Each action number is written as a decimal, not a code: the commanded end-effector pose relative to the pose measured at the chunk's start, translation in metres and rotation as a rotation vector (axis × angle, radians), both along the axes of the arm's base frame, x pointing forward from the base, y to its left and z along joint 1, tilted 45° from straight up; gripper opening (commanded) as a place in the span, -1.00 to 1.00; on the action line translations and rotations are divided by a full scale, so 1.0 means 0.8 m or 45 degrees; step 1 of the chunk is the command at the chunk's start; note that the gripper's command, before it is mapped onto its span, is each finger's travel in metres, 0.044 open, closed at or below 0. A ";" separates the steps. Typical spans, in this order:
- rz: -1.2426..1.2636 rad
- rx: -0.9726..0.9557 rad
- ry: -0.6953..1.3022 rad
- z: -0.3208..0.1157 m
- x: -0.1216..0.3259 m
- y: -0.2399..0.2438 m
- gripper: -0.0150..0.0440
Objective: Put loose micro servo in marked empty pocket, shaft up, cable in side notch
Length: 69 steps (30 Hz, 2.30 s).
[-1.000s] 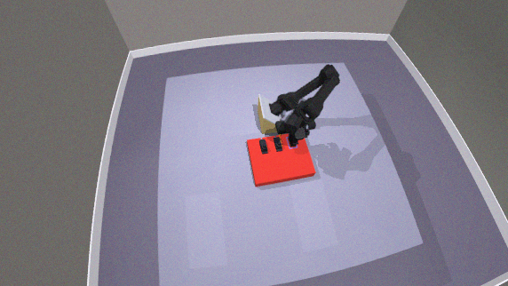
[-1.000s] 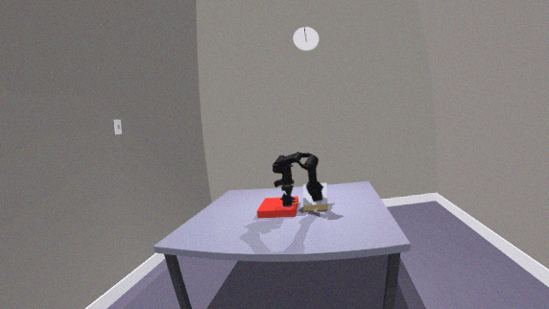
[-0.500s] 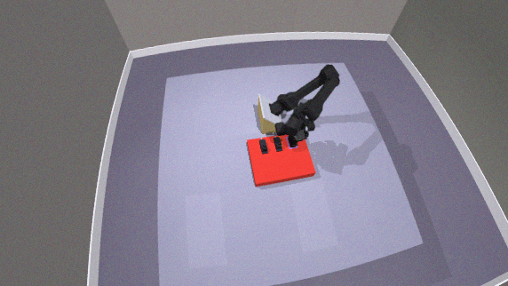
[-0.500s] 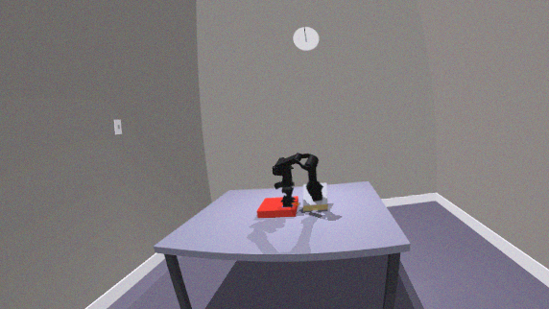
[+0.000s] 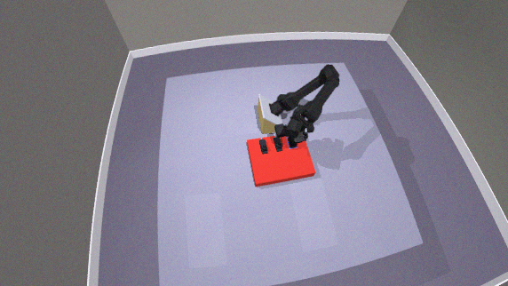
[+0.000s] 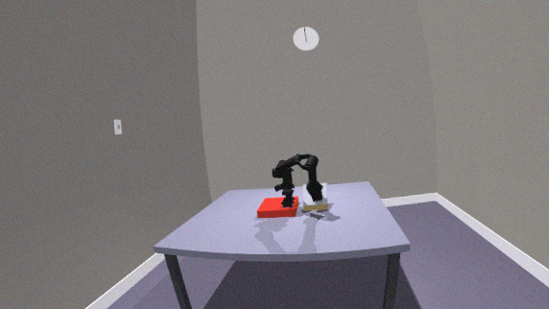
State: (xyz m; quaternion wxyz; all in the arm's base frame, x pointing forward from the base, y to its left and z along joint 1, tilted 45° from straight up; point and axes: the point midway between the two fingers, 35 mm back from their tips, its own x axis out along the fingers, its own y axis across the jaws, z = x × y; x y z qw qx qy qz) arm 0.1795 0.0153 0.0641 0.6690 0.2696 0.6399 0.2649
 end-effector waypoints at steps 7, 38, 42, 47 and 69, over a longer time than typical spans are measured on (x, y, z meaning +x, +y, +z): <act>-0.009 0.003 -0.005 -0.008 0.002 0.008 -0.49; -0.009 0.002 -0.004 0.015 -0.001 -0.014 0.14; -0.017 0.004 -0.007 0.021 0.016 -0.020 0.50; -0.014 0.002 -0.008 0.048 0.066 -0.045 0.94; -0.117 -0.028 -0.002 0.109 0.120 -0.109 1.00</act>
